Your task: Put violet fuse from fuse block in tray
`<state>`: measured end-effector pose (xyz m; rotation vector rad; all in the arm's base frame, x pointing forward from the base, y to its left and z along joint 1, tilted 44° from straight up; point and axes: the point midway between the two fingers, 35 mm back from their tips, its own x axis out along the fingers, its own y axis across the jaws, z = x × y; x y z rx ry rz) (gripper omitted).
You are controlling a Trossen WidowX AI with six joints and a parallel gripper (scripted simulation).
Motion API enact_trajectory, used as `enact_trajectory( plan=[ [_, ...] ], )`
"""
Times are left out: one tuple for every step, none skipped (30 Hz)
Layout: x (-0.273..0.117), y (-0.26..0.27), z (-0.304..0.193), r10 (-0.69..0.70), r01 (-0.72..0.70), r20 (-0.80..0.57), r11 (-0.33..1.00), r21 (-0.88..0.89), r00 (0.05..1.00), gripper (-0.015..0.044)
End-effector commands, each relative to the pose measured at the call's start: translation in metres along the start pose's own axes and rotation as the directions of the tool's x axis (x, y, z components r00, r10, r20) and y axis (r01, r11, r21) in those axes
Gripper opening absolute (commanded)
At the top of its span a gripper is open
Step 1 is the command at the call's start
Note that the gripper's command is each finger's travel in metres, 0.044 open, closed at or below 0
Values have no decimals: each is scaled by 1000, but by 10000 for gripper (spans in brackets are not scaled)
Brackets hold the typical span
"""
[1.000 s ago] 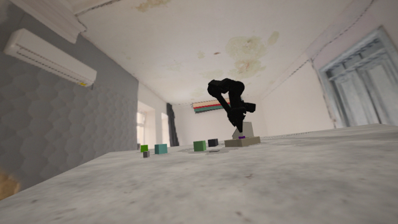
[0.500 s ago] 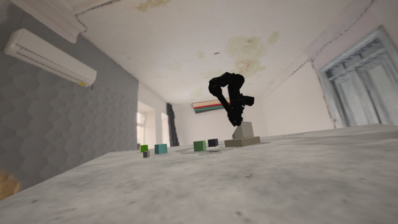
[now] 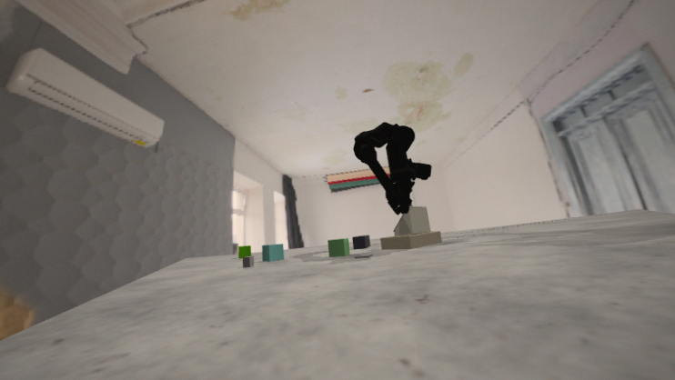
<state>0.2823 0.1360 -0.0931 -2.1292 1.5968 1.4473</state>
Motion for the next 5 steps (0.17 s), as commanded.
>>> enact_trajectory(
  plan=[
    [0,0,0,0,0,0,1000,0,1000,330],
    [0,0,0,0,0,0,1000,0,1000,330],
    [0,0,0,0,0,0,1000,0,1000,330],
    [0,0,0,0,0,0,1000,0,1000,330],
    [0,0,0,0,0,0,1000,0,1000,330]
  ],
)
